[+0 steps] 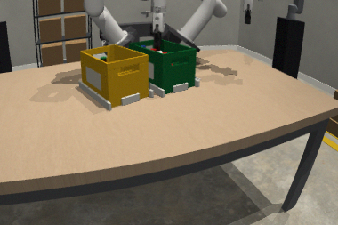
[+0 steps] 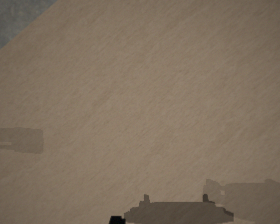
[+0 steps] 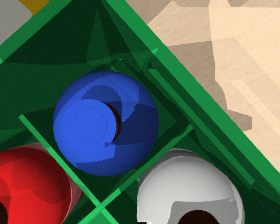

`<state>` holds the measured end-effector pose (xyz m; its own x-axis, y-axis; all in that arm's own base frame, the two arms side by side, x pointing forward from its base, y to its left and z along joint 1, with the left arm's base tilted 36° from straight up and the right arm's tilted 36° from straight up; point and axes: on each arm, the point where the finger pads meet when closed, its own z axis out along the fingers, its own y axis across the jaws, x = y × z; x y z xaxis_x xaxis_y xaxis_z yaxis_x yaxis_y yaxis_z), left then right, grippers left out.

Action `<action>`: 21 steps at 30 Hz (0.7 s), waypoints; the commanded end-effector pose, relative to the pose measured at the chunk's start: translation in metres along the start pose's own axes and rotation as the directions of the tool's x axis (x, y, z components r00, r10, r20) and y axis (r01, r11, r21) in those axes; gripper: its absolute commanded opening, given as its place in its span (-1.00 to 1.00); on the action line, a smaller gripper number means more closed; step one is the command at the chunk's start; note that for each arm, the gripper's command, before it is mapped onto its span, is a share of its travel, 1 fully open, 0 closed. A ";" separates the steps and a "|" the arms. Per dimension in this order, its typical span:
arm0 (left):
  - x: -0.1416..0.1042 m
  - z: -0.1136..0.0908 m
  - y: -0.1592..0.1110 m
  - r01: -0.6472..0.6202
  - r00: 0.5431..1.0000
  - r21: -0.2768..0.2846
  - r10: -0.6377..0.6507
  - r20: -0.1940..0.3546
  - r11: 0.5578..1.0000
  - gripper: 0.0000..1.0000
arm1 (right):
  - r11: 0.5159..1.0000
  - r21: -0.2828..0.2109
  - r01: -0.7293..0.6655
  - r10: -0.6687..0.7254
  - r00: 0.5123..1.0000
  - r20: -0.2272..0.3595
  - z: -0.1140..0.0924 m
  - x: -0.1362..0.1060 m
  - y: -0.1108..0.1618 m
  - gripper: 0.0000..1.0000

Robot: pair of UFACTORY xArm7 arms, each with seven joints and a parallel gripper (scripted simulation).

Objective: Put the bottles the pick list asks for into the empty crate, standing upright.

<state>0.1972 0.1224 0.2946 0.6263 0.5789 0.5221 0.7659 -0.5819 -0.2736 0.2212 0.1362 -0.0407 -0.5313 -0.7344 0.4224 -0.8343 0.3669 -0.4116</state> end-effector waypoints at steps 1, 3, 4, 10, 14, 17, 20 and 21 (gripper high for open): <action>0.001 -0.001 0.000 0.001 1.000 -0.001 -0.001 -0.003 1.000 1.00 | 1.000 0.000 0.000 0.000 1.000 0.004 -0.011 -0.001 0.000 0.31; 0.001 -0.001 0.000 0.001 1.000 -0.001 -0.001 -0.003 1.000 1.00 | 1.000 0.000 0.000 0.000 1.000 0.004 -0.016 -0.001 0.000 0.31; 0.001 -0.001 0.000 0.001 1.000 -0.001 -0.001 -0.003 1.000 1.00 | 1.000 0.000 0.000 0.000 1.000 0.004 -0.019 -0.001 0.000 0.31; 0.001 -0.001 0.000 0.001 1.000 -0.001 -0.001 -0.003 1.000 1.00 | 1.000 0.000 0.000 0.000 1.000 0.004 -0.035 -0.001 0.000 0.31; 0.001 -0.001 0.000 0.001 1.000 -0.001 -0.001 -0.003 1.000 1.00 | 1.000 0.000 0.000 0.000 1.000 0.004 -0.040 -0.001 0.000 0.31; 0.001 -0.001 0.000 0.001 1.000 -0.001 -0.001 -0.003 1.000 1.00 | 1.000 0.000 0.000 0.000 1.000 0.004 -0.048 -0.001 0.000 0.31; 0.001 -0.001 0.000 0.001 1.000 -0.001 -0.001 -0.003 1.000 1.00 | 1.000 0.000 0.000 0.000 1.000 0.004 -0.056 -0.001 0.000 0.31; 0.001 -0.001 0.000 0.001 1.000 -0.001 -0.001 -0.003 1.000 1.00 | 1.000 0.000 0.000 0.000 1.000 0.004 -0.059 -0.001 0.000 0.31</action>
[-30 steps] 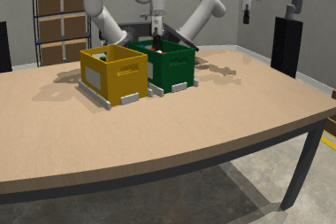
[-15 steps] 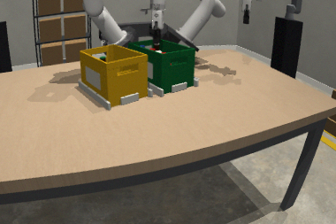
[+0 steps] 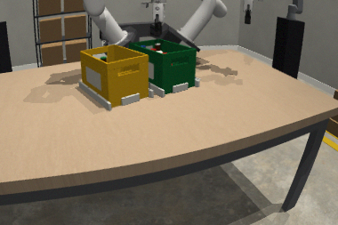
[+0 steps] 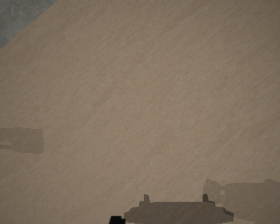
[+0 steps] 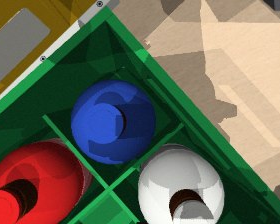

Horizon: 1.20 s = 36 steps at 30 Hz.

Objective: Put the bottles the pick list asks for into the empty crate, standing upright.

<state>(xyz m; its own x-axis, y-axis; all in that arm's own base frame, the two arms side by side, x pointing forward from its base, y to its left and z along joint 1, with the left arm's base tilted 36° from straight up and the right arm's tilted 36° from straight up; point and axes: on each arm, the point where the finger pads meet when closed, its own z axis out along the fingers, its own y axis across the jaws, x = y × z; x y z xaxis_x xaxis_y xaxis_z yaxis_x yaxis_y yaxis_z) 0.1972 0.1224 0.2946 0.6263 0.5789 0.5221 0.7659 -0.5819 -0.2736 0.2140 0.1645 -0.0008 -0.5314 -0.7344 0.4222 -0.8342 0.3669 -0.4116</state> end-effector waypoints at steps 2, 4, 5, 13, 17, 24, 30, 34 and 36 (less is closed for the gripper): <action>0.001 -0.001 0.000 0.001 1.000 -0.001 -0.001 -0.003 1.000 1.00 | 1.000 0.000 0.000 0.000 1.000 0.004 -0.015 -0.001 0.000 0.31; 0.001 -0.001 0.000 0.001 1.000 -0.001 -0.001 -0.003 1.000 1.00 | 1.000 0.000 0.000 0.000 1.000 0.004 -0.020 -0.001 0.000 0.31; 0.001 -0.001 0.000 0.001 1.000 -0.001 -0.001 -0.003 1.000 1.00 | 1.000 0.000 0.000 0.000 1.000 0.004 -0.020 -0.001 0.000 0.31; 0.001 -0.001 0.000 0.001 1.000 -0.001 -0.001 -0.003 1.000 1.00 | 1.000 0.000 0.000 0.000 1.000 0.004 -0.027 -0.020 0.003 0.31; 0.001 -0.001 0.000 0.001 1.000 -0.001 -0.001 -0.003 1.000 1.00 | 1.000 0.000 0.000 0.000 1.000 0.004 -0.034 -0.038 0.005 0.31; 0.001 -0.001 0.000 0.001 1.000 -0.001 -0.001 -0.003 1.000 1.00 | 1.000 0.000 0.000 0.000 1.000 0.004 -0.046 -0.071 0.009 0.31; 0.001 -0.001 0.000 0.001 1.000 -0.001 -0.001 -0.003 1.000 1.00 | 1.000 0.000 0.000 0.000 1.000 0.004 -0.053 -0.090 0.011 0.31; 0.001 -0.001 0.000 0.001 1.000 -0.001 -0.001 -0.003 1.000 1.00 | 1.000 0.000 0.000 0.000 1.000 0.004 -0.060 -0.108 0.013 0.31; 0.001 -0.001 0.000 0.001 1.000 -0.001 -0.001 -0.003 1.000 1.00 | 1.000 0.000 0.000 0.000 1.000 0.004 -0.063 -0.118 0.014 0.31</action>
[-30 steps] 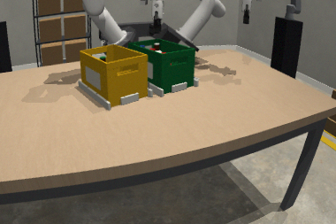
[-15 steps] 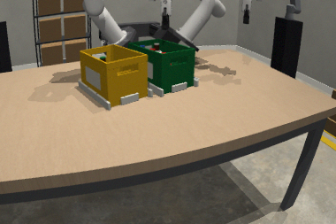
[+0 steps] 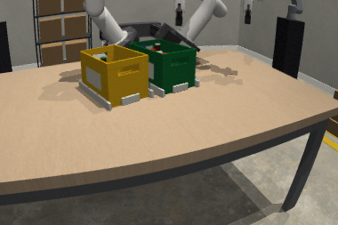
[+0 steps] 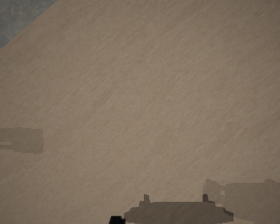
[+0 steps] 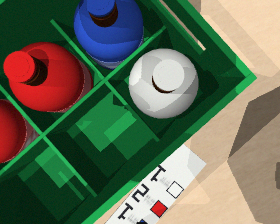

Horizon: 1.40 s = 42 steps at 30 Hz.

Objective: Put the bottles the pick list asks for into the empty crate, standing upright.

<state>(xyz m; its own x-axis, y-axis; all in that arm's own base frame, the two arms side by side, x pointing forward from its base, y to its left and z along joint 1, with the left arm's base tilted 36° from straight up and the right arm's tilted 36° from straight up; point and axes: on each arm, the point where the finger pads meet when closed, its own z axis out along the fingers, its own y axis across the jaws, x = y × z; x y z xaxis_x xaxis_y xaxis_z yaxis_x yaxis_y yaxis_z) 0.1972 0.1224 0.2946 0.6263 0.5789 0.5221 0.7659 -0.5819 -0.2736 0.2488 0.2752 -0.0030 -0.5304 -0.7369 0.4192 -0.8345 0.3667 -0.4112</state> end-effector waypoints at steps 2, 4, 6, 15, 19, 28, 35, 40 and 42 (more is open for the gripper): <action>0.001 -0.001 0.000 0.001 1.000 -0.001 -0.001 -0.003 1.000 1.00 | 1.000 0.000 0.000 0.000 1.000 0.000 -0.010 -0.026 0.003 0.31; 0.001 -0.001 0.000 0.001 1.000 -0.001 -0.001 -0.003 1.000 1.00 | 1.000 0.000 0.000 0.000 1.000 0.000 -0.014 -0.036 0.004 0.31; 0.001 -0.001 0.000 0.001 1.000 -0.001 -0.001 -0.003 1.000 1.00 | 1.000 0.000 0.000 0.000 1.000 0.000 -0.017 -0.045 0.005 0.31; 0.001 -0.001 0.000 0.001 1.000 -0.001 -0.001 -0.003 1.000 1.00 | 1.000 0.000 0.000 0.000 1.000 0.001 -0.029 -0.078 0.008 0.31; 0.001 -0.001 0.000 0.001 1.000 -0.001 -0.001 -0.003 1.000 1.00 | 1.000 0.000 0.000 0.000 1.000 0.001 -0.036 -0.096 0.011 0.31; 0.001 -0.001 0.000 0.001 1.000 -0.001 -0.001 -0.003 1.000 1.00 | 1.000 0.000 0.000 0.000 1.000 0.001 -0.048 -0.129 0.014 0.31; 0.001 -0.001 0.000 0.001 1.000 -0.001 -0.001 -0.003 1.000 1.00 | 1.000 0.000 0.000 0.000 1.000 0.001 -0.060 -0.161 0.018 0.31; 0.001 -0.001 0.000 0.001 1.000 -0.001 -0.001 -0.003 1.000 1.00 | 1.000 0.000 0.000 0.000 1.000 0.001 -0.069 -0.185 0.021 0.31; 0.001 -0.001 0.000 0.001 1.000 -0.001 -0.001 -0.003 1.000 1.00 | 1.000 0.000 0.000 0.000 1.000 0.001 -0.069 -0.185 0.021 0.31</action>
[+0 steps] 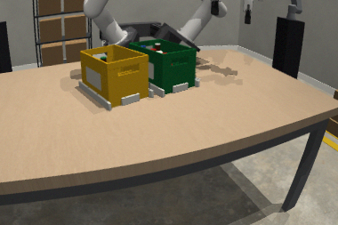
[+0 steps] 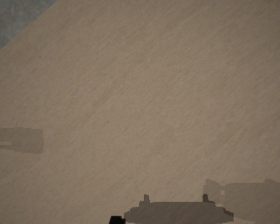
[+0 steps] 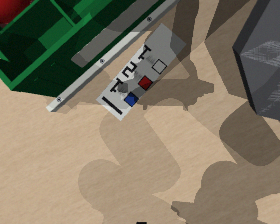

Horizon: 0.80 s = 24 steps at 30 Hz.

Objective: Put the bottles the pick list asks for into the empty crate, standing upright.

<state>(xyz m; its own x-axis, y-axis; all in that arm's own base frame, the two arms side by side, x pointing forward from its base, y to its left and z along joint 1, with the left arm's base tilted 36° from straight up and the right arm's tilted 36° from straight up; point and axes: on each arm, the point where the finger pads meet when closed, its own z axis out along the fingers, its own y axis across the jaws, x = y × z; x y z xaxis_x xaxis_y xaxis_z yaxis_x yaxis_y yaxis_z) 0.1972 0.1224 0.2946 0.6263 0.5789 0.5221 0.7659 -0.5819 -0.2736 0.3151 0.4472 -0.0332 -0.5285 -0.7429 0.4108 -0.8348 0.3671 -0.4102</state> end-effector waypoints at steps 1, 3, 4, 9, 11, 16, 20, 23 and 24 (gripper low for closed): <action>0.001 -0.001 0.000 0.001 1.000 -0.001 -0.001 -0.003 1.000 1.00 | 1.000 0.001 -0.001 0.001 1.000 -0.009 -0.007 -0.015 0.001 0.31; 0.001 -0.001 0.000 0.001 1.000 -0.001 -0.001 -0.003 1.000 1.00 | 1.000 0.001 -0.001 0.001 1.000 -0.009 -0.011 -0.024 0.002 0.31; 0.001 -0.001 0.000 0.001 1.000 -0.001 -0.001 -0.003 1.000 1.00 | 1.000 0.001 -0.001 0.001 1.000 -0.009 -0.012 -0.029 0.003 0.31; 0.001 -0.001 0.000 0.001 1.000 -0.001 -0.001 -0.003 1.000 1.00 | 1.000 0.001 -0.001 0.001 1.000 -0.009 -0.021 -0.052 0.005 0.31; 0.001 -0.001 0.000 0.001 1.000 -0.001 -0.001 -0.003 1.000 1.00 | 1.000 0.001 -0.001 0.001 1.000 -0.009 -0.024 -0.061 0.006 0.31; 0.001 -0.001 0.000 0.001 1.000 -0.001 -0.001 -0.003 1.000 1.00 | 1.000 0.001 -0.001 0.001 1.000 -0.014 -0.028 -0.080 0.008 0.31; 0.001 -0.001 0.000 0.001 1.000 -0.001 -0.001 -0.003 1.000 1.00 | 1.000 0.001 -0.001 0.001 1.000 -0.014 -0.033 -0.094 0.010 0.31; 0.001 -0.001 0.000 0.001 1.000 -0.001 -0.001 -0.003 1.000 1.00 | 1.000 0.001 -0.001 0.001 1.000 -0.014 -0.036 -0.104 0.011 0.31; 0.001 -0.001 0.000 0.001 1.000 -0.001 -0.001 -0.003 1.000 1.00 | 1.000 0.001 -0.001 0.001 1.000 -0.014 -0.036 -0.104 0.011 0.31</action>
<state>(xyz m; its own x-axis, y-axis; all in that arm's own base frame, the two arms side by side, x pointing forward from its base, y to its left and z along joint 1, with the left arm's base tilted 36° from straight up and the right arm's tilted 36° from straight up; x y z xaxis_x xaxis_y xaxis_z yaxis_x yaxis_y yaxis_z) 0.1972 0.1224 0.2946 0.6263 0.5789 0.5221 0.7659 -0.5819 -0.2736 0.3506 0.5361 -0.0511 -0.5051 -0.8081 0.3031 -0.8358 0.3706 -0.4051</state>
